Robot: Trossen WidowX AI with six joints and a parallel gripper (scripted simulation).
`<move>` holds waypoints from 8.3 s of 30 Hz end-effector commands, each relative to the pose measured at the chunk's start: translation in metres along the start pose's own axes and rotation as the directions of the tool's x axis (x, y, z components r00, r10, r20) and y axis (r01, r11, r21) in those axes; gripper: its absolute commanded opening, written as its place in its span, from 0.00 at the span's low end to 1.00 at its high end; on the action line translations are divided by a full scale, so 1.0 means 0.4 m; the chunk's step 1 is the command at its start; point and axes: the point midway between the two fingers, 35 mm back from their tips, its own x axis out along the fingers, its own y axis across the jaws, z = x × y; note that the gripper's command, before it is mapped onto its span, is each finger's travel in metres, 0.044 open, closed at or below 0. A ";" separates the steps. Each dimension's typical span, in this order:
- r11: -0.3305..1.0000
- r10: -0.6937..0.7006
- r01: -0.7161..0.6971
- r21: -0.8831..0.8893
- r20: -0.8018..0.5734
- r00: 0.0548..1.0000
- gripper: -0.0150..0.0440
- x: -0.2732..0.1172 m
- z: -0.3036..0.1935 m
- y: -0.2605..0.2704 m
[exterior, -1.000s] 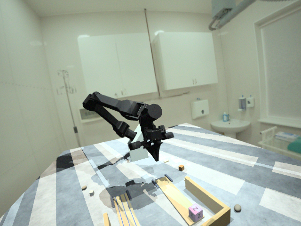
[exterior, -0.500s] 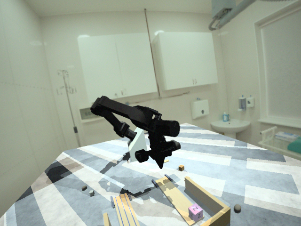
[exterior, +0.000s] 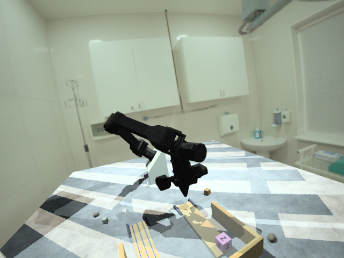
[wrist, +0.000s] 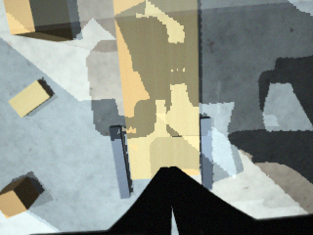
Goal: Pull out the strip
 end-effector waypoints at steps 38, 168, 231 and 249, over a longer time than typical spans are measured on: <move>1.000 -0.008 0.008 -0.008 -0.003 1.000 0.25 0.135 -0.017 -0.002; 1.000 -0.008 0.008 -0.014 -0.009 1.000 0.25 0.148 -0.356 -0.011; 1.000 -0.008 0.008 -0.016 -0.011 1.000 0.25 0.148 -0.473 -0.015; 1.000 -0.008 0.008 -0.016 -0.011 1.000 0.25 0.148 -0.473 -0.015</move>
